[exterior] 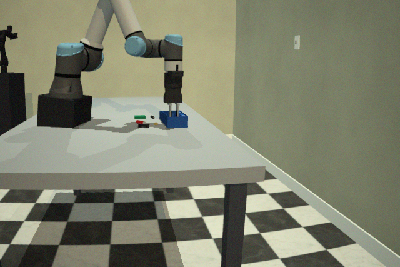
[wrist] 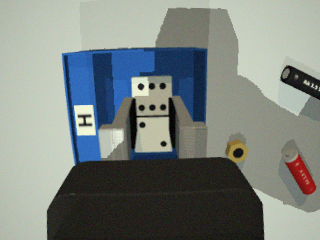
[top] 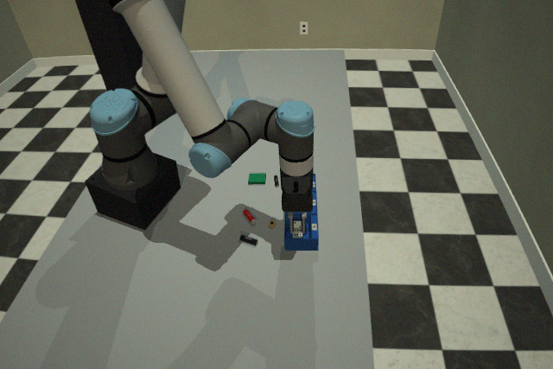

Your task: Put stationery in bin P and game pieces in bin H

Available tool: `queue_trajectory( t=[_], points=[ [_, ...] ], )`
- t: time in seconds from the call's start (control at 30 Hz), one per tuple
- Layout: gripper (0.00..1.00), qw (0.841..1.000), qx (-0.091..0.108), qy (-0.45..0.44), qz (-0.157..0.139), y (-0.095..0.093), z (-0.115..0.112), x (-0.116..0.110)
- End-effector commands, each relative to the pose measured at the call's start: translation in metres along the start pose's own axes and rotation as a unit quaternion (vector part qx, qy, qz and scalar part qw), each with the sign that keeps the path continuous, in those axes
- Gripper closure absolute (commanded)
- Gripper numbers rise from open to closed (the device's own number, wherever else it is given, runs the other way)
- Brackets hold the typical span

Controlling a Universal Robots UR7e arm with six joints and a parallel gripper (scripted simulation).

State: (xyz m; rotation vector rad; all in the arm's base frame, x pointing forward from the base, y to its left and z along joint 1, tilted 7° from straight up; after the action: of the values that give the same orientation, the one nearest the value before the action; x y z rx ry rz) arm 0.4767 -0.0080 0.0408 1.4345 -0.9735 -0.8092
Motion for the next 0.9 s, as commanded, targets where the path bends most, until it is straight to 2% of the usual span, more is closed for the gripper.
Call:
queue_trajectory(
  t=[0.0,0.67,0.7,0.87],
  points=[
    [0.51,1.000,0.000,0.001,0.000,-0.0107,0.0000,-0.0014],
    [0.51,1.000,0.002,0.000,0.002,-0.0125,-0.0026,0.0009],
    [0.35,1.000,0.002,0.000,0.002,-0.0125,-0.0026,0.0009],
    [0.35,1.000,0.002,0.000,0.002,-0.0125,-0.0026,0.0009]
  ],
)
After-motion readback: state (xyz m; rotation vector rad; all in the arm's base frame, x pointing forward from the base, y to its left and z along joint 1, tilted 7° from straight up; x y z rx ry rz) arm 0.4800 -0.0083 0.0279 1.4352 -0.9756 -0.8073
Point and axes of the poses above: the point where the finger pads meet when closed, its own y axis back along the fingers, its own z axis across the jaws, x = y × z, the point moved 6 cm from there along y, back along the fingers, and after that the axes turned 10 degrees about y, right-handed, at the moved point
